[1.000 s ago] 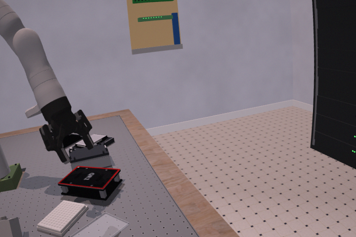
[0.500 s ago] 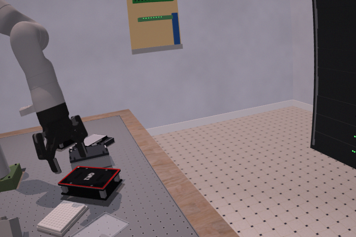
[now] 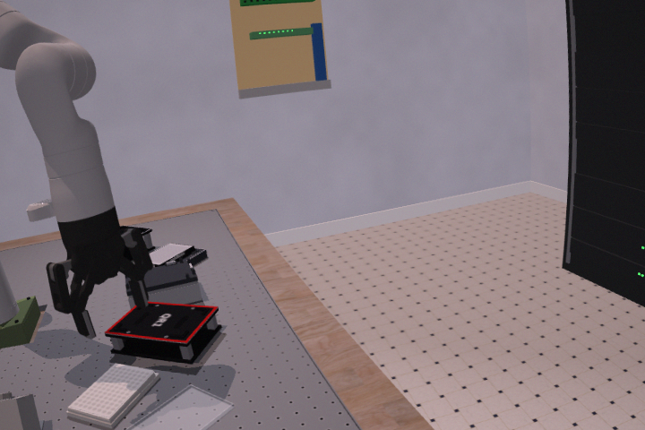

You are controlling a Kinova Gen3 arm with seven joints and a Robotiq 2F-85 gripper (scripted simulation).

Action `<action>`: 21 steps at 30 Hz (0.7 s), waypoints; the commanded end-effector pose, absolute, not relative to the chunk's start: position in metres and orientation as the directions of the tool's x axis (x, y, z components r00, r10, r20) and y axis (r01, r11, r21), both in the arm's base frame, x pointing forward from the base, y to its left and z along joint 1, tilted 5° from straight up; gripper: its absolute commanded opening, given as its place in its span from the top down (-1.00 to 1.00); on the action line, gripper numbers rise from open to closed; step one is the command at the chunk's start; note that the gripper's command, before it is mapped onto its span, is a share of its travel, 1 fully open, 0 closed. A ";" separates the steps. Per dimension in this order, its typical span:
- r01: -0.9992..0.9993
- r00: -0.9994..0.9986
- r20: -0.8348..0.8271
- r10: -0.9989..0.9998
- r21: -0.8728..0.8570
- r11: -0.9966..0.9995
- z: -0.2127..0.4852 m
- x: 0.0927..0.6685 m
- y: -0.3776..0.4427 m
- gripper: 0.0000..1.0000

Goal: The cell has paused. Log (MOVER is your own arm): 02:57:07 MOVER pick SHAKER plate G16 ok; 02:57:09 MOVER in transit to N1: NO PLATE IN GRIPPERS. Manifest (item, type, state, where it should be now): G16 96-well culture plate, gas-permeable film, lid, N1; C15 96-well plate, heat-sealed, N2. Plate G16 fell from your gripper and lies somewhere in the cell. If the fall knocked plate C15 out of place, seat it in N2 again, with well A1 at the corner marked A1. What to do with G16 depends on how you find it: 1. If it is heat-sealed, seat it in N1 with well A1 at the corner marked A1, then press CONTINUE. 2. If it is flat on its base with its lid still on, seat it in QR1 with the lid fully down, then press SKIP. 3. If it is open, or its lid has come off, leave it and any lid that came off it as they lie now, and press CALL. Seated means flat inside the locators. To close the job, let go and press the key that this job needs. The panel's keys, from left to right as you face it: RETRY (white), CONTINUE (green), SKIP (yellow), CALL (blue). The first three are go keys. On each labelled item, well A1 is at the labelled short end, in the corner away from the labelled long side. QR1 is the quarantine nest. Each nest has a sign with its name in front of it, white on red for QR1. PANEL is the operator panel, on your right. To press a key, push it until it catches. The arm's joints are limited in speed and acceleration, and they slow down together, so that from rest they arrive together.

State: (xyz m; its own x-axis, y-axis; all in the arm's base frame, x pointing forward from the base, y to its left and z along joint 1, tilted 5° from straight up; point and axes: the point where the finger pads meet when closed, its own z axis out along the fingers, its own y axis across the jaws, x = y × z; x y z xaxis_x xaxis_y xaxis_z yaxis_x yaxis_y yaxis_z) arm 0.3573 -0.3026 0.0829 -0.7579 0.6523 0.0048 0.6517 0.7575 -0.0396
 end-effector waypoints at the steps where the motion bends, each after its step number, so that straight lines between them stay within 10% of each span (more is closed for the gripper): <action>1: 0.670 -0.738 0.062 0.672 -0.046 0.741 0.075 0.353 -0.312 -1.00; 21: 0.670 -0.738 0.062 0.672 -0.046 0.741 0.074 0.352 -0.314 -1.00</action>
